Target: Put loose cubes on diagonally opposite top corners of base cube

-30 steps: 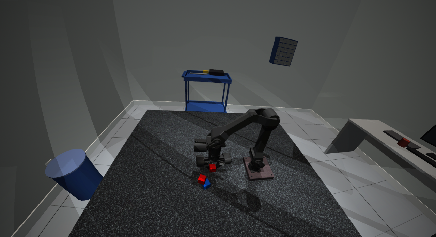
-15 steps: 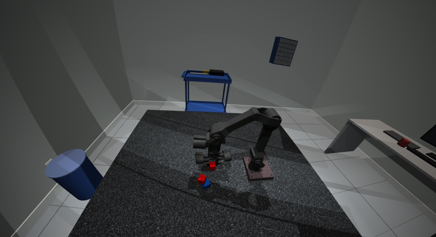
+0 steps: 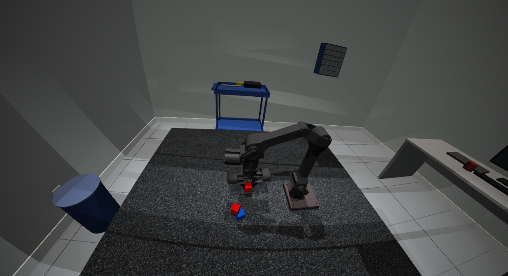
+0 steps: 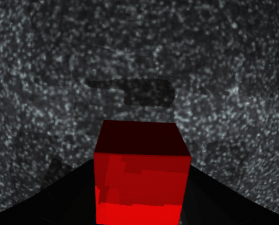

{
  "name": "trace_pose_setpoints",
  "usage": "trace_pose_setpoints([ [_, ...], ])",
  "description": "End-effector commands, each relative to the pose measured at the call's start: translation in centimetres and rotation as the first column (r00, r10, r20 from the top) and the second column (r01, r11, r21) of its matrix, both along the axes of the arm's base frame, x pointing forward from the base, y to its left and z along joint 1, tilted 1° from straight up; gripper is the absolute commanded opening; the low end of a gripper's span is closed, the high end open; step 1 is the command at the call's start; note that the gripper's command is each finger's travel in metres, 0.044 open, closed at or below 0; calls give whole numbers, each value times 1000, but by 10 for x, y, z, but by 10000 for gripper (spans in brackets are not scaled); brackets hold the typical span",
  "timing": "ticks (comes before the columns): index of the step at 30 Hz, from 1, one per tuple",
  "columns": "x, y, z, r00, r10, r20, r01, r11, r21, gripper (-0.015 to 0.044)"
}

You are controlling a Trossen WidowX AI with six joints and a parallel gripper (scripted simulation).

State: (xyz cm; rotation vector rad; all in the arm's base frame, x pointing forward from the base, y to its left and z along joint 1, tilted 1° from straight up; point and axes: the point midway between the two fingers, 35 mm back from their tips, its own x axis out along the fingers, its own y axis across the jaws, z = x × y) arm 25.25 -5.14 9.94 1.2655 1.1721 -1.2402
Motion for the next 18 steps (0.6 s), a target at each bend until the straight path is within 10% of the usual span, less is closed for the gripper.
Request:
trace_pose_setpoints([
  [1, -1, 0, 12, 1000, -3, 5, 3, 1000, -1, 105],
  [18, 2, 14, 38, 986, 164, 6, -164, 986, -3, 105],
])
